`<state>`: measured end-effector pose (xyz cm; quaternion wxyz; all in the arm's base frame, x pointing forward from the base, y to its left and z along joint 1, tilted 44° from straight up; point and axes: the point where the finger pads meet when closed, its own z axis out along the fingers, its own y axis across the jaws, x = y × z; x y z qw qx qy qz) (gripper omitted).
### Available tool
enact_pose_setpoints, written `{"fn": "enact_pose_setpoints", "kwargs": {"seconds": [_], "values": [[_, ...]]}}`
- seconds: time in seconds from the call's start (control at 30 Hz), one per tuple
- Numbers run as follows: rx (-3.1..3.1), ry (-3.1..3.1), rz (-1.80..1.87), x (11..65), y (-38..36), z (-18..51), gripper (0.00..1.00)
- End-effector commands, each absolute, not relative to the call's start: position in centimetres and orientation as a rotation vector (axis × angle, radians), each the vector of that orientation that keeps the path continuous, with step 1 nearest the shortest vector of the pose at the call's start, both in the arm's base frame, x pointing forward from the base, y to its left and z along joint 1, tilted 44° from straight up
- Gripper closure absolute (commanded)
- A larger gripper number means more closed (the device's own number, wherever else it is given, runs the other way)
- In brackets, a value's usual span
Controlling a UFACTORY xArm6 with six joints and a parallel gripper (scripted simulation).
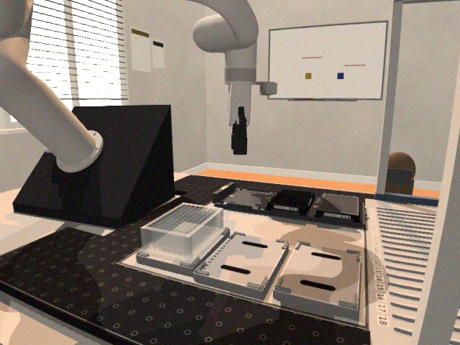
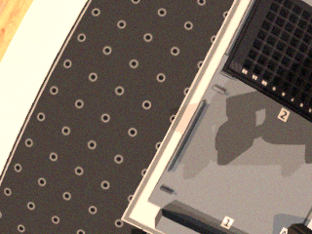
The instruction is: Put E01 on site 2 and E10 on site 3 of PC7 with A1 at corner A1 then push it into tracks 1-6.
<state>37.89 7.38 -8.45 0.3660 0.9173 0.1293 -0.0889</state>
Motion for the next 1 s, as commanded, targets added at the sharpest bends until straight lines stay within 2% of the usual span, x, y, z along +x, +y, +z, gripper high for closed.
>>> {"fn": "enact_pose_setpoints", "kwargs": {"seconds": [0.0, 0.33, 0.97], "values": [[2.376, 0.15, -0.125, 35.9, 6.9, -7.6, 0.18], [2.371, -0.167, 0.002, 32.3, 5.9, -6.3, 0.18], [2.367, -0.211, 0.02, 32.2, 5.5, -6.7, 0.18]]}}
